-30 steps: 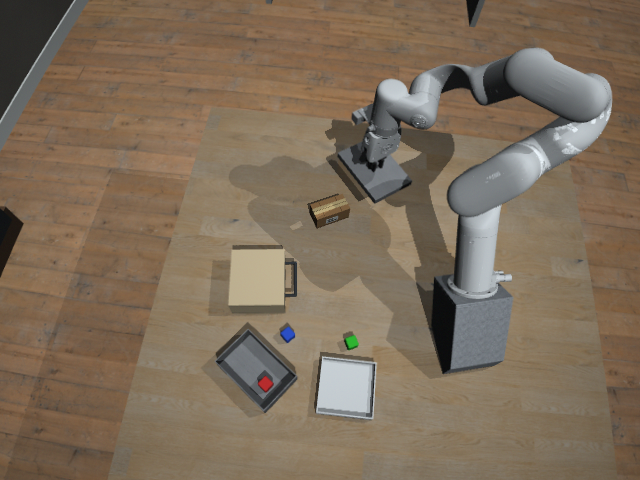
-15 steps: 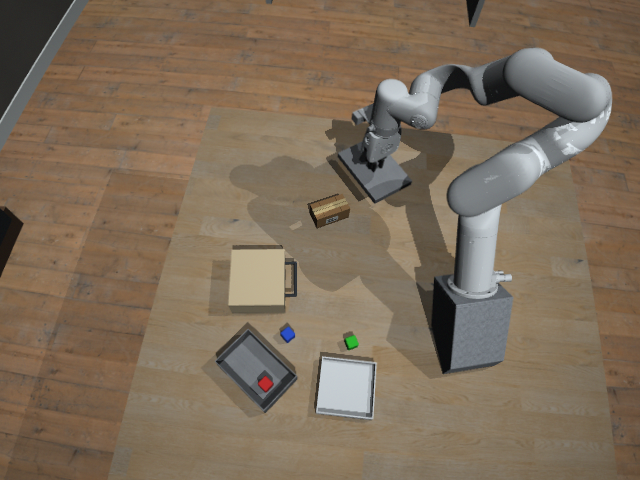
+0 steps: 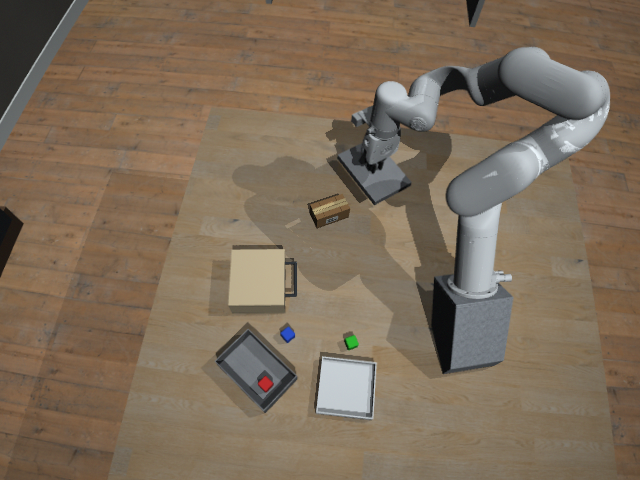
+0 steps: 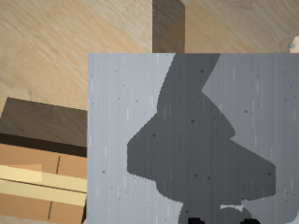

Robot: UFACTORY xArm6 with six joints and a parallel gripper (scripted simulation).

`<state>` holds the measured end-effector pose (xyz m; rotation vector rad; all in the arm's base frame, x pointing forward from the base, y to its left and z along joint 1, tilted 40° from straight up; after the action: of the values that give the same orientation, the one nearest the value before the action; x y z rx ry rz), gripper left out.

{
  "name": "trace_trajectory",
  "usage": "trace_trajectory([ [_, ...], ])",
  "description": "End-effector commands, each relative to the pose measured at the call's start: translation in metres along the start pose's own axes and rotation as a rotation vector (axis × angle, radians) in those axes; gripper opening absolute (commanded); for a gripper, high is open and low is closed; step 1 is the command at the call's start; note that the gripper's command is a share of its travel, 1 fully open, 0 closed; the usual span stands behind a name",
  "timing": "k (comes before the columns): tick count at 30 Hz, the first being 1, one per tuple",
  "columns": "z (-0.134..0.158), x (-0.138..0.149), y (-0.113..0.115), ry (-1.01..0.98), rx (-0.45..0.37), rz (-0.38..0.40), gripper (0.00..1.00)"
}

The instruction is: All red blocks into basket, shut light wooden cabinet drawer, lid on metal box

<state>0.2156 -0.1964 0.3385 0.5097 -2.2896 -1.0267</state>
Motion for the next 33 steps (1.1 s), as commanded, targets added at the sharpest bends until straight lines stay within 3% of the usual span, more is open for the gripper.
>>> trace_trajectory([
  [1, -0.001, 0.0, -0.003, -0.001, 0.003, -0.001, 0.0],
  [33, -0.001, 0.001, -0.061, -0.001, 0.003, 0.0, 0.0],
])
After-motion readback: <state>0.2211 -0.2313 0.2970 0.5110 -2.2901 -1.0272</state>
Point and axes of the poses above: the point where the finger pads meet when closed, its own y axis back along the fingers, its own x axis across the jaws, z = x × y, the point moved 10 cm from there along y, back along the fingers, and after that the axes turned 8 degrees about y, right-handed, at the moved point
